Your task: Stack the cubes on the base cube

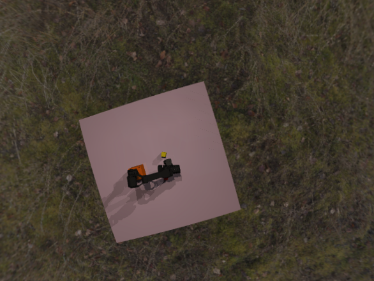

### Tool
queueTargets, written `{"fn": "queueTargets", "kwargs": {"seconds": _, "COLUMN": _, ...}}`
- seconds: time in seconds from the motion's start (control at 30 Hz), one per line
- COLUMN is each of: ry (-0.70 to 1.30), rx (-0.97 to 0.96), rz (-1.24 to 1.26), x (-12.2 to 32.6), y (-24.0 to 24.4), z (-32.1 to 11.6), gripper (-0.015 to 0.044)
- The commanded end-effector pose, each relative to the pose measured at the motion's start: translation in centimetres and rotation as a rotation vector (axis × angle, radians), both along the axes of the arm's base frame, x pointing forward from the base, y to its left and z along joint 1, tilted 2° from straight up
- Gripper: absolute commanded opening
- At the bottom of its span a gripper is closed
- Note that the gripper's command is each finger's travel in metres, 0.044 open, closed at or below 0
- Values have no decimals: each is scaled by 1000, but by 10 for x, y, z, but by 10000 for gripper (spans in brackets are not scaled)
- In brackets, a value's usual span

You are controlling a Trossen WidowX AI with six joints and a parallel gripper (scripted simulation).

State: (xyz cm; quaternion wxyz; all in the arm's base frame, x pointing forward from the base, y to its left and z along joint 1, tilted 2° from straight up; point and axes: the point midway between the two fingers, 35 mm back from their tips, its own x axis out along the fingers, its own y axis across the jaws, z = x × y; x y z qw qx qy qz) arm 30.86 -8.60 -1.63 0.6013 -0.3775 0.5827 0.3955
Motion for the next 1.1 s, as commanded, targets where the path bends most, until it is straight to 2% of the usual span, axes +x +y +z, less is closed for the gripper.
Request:
{"fn": "queueTargets", "kwargs": {"seconds": 0.0, "ry": -6, "rx": -7, "rz": 1, "x": 3, "y": -2, "z": 13, "gripper": 105}}
{"fn": "queueTargets", "kwargs": {"seconds": 0.87, "ry": -6, "rx": -7, "rz": 1, "x": -3, "y": -3, "z": 91, "gripper": 105}}
{"fn": "queueTargets", "kwargs": {"seconds": 1.07, "ry": -2, "rx": -5, "rz": -136, "x": -2, "y": 3, "z": 89, "gripper": 105}}
